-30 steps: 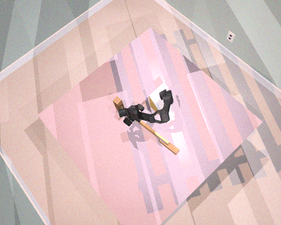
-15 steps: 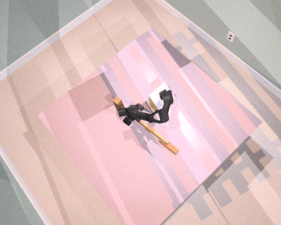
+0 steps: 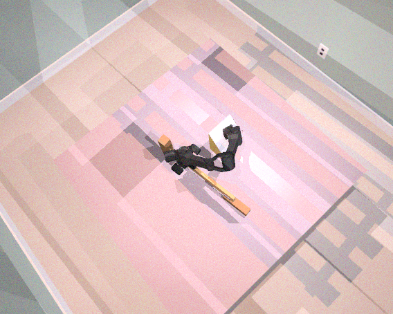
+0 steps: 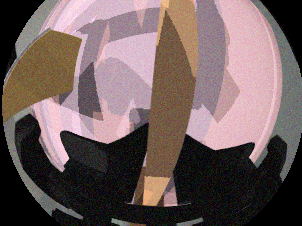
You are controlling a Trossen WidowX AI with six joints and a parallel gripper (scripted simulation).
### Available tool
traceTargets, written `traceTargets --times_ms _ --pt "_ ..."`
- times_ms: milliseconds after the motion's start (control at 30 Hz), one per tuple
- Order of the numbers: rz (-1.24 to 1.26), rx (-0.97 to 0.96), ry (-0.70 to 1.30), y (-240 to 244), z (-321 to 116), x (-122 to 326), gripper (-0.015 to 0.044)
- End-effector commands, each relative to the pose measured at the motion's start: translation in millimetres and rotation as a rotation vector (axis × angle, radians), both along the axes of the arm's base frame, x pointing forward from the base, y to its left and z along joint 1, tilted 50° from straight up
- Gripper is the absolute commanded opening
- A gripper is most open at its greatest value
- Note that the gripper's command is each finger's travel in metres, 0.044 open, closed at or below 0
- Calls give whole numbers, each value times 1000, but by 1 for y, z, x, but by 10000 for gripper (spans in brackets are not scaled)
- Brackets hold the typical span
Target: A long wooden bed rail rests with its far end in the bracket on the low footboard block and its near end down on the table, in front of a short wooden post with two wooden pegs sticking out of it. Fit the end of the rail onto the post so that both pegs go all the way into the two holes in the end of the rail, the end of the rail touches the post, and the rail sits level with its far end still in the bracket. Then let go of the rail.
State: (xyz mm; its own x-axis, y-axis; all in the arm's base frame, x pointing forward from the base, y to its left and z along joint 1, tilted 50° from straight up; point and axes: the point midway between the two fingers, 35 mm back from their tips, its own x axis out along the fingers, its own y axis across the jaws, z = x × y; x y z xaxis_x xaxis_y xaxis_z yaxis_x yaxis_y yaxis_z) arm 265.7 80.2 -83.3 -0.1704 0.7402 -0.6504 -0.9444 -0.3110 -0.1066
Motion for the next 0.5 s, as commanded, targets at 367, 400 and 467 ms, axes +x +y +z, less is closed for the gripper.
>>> traceTargets --times_ms 367,400,467 --pt "-6 -2 -8 -5 -3 4 0" --pt "-6 -2 -8 -5 -3 4 0" --pt "-6 -2 -8 -6 -3 5 0"
